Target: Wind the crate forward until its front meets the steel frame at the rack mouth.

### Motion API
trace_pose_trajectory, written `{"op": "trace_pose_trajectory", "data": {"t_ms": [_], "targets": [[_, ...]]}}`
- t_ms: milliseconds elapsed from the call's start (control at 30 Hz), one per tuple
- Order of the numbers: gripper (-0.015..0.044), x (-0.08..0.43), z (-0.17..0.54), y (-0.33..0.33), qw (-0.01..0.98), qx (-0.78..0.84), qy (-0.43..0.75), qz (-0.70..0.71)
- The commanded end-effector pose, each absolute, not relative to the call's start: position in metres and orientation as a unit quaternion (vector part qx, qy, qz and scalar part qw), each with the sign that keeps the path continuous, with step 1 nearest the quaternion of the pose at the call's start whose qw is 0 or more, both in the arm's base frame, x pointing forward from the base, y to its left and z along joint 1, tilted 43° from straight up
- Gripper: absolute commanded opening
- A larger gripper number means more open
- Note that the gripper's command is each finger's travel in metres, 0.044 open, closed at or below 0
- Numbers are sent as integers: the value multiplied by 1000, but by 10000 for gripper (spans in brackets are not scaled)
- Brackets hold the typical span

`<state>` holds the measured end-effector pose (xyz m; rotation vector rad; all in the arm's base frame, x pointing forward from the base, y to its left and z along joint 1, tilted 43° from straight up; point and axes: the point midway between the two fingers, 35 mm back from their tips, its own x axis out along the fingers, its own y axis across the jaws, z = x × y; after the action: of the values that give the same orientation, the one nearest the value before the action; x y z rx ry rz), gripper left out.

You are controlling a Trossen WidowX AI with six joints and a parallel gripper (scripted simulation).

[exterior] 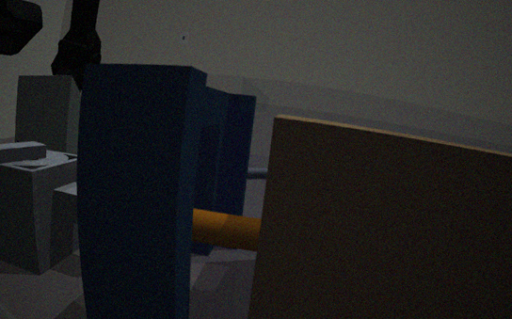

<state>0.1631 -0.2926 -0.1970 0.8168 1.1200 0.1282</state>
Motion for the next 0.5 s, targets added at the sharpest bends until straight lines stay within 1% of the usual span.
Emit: {"op": "trace_pose_trajectory", "data": {"t_ms": [0,467], "targets": [[0,175,-197,-293,773,374,509,63],[0,191,-196,-294,773,374,508,63]]}}
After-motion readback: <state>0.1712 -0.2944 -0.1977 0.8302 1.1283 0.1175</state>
